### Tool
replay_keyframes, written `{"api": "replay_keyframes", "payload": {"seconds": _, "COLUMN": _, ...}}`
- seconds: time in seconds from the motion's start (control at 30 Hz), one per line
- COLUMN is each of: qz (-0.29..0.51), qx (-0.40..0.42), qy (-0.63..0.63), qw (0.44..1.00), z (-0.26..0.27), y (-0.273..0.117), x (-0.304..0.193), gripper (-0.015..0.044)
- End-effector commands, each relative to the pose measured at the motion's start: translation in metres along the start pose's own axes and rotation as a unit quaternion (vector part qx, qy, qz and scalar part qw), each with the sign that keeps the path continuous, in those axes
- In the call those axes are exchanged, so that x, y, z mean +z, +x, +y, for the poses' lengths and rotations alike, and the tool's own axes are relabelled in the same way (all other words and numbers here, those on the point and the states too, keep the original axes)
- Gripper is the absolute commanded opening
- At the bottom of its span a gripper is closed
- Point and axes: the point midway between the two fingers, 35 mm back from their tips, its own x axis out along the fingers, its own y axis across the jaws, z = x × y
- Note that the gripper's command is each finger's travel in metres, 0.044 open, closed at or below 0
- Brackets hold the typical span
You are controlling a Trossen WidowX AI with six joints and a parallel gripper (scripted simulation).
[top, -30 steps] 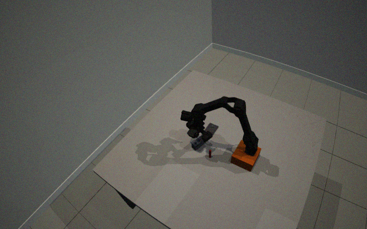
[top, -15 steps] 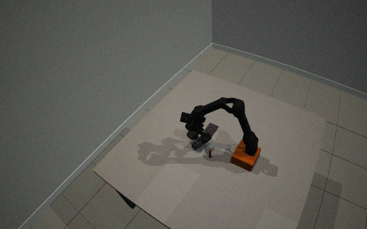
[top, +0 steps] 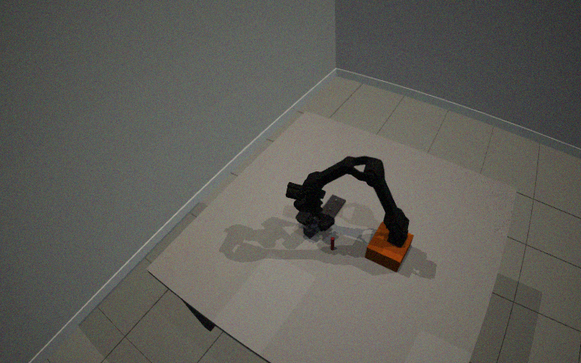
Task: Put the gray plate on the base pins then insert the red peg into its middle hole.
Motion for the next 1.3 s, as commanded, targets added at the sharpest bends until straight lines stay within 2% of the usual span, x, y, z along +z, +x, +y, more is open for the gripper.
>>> {"api": "replay_keyframes", "payload": {"seconds": 0.0, "qz": 0.0, "qx": 0.002, "qy": 0.001, "qw": 1.0, "z": 0.001, "y": 0.008, "x": 0.0, "gripper": 0.044}}
{"api": "replay_keyframes", "payload": {"seconds": 0.47, "qz": -0.001, "qx": 0.002, "qy": 0.001, "qw": 1.0, "z": 0.002, "y": 0.028, "x": 0.0, "gripper": 0.044}}
{"api": "replay_keyframes", "payload": {"seconds": 0.8, "qz": -0.001, "qx": 0.002, "qy": 0.001, "qw": 1.0, "z": 0.002, "y": 0.028, "x": 0.0, "gripper": 0.0177}}
{"api": "replay_keyframes", "payload": {"seconds": 1.03, "qz": -0.001, "qx": 0.002, "qy": 0.001, "qw": 1.0, "z": 0.002, "y": 0.028, "x": 0.0, "gripper": 0.0131}}
{"api": "replay_keyframes", "payload": {"seconds": 1.2, "qz": -0.001, "qx": 0.002, "qy": 0.001, "qw": 1.0, "z": 0.001, "y": 0.02, "x": 0.001, "gripper": 0.0}}
{"api": "replay_keyframes", "payload": {"seconds": 1.27, "qz": -0.001, "qx": 0.002, "qy": 0.001, "qw": 1.0, "z": 0.0, "y": 0.014, "x": 0.001, "gripper": 0.0}}
